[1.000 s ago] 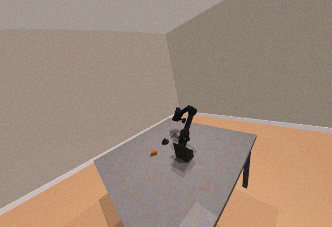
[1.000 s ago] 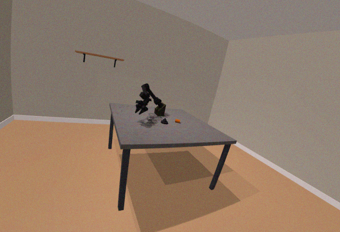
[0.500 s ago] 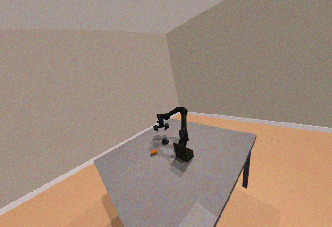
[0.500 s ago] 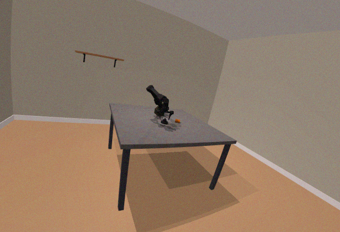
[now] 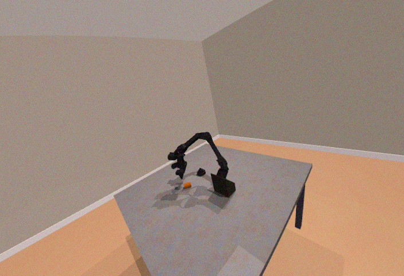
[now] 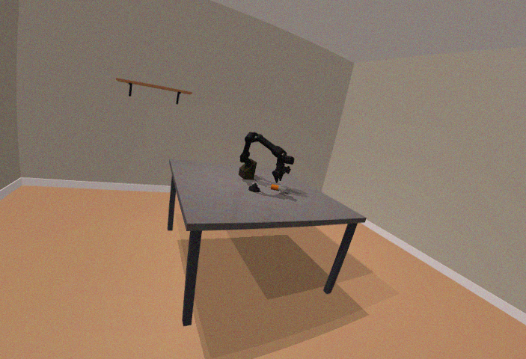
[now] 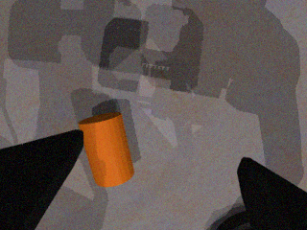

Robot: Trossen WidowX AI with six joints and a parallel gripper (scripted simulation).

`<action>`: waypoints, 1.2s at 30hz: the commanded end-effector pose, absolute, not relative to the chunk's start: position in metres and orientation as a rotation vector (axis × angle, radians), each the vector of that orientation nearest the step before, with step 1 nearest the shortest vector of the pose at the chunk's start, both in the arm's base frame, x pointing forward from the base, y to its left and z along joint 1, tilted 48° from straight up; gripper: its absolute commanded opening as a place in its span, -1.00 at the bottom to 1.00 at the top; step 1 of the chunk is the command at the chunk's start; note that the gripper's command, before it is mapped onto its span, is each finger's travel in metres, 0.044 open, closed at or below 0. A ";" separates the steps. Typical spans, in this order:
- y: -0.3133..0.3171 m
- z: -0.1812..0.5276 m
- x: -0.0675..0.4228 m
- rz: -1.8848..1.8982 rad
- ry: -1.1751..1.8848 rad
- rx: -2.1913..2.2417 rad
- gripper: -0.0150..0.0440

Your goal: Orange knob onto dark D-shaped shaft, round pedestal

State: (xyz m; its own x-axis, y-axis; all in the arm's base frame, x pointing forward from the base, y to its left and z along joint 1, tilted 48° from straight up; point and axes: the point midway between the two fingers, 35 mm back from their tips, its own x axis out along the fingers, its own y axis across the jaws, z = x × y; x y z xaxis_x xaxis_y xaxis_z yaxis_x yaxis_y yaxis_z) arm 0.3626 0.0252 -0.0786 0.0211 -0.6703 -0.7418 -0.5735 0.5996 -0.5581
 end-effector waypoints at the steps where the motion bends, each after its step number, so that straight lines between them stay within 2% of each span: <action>1: 0.051 -0.107 0.320 0.105 1.814 -1.290 1.00; 36: 0.006 -0.145 0.314 0.112 1.822 -1.303 1.00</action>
State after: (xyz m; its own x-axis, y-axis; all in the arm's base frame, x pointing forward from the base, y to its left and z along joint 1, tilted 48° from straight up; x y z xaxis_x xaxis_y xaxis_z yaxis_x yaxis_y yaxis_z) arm 0.3168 0.0112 -0.1410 -0.0705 -0.7230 -0.6872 -0.8017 0.4510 -0.3923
